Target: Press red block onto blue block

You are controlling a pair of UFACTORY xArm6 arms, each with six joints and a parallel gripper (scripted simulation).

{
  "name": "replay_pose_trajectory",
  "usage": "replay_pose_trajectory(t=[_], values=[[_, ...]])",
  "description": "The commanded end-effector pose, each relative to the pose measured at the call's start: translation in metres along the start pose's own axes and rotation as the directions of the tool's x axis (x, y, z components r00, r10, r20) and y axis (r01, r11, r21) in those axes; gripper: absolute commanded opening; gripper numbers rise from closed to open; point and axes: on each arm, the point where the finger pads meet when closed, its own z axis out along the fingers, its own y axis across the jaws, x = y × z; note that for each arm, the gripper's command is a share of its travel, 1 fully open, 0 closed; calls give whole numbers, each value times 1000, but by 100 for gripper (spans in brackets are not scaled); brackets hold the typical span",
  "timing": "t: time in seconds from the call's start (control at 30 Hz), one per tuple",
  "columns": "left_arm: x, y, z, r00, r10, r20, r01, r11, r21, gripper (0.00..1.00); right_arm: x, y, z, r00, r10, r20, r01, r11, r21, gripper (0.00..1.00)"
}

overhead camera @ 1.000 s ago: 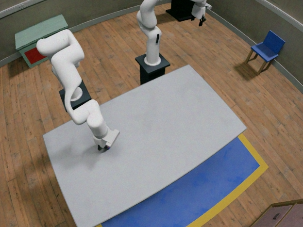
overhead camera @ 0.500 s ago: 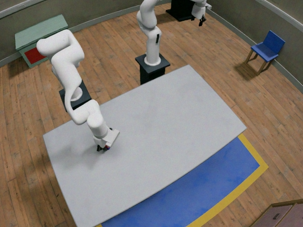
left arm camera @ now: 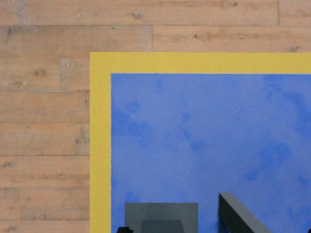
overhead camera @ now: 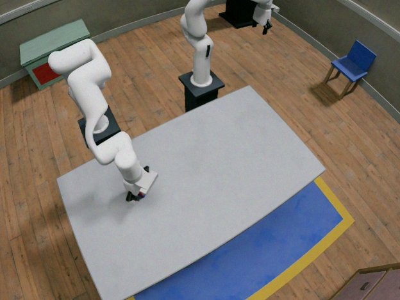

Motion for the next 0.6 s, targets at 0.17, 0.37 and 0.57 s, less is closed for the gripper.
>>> replay_pose_trajectory(t=[0.17, 0.37, 0.57], values=[[1, 0, -1, 1000, 0, -4, 0, 1000, 0, 100, 1, 0, -1, 1000, 0, -3, 0, 1000, -1, 100], [1, 0, -1, 1000, 0, -4, 0, 1000, 0, 100, 1, 0, -1, 1000, 0, -3, 0, 1000, -1, 100], [1, 0, -1, 1000, 0, -4, 0, 1000, 0, 100, 1, 0, -5, 1000, 0, -3, 0, 1000, -2, 100]])
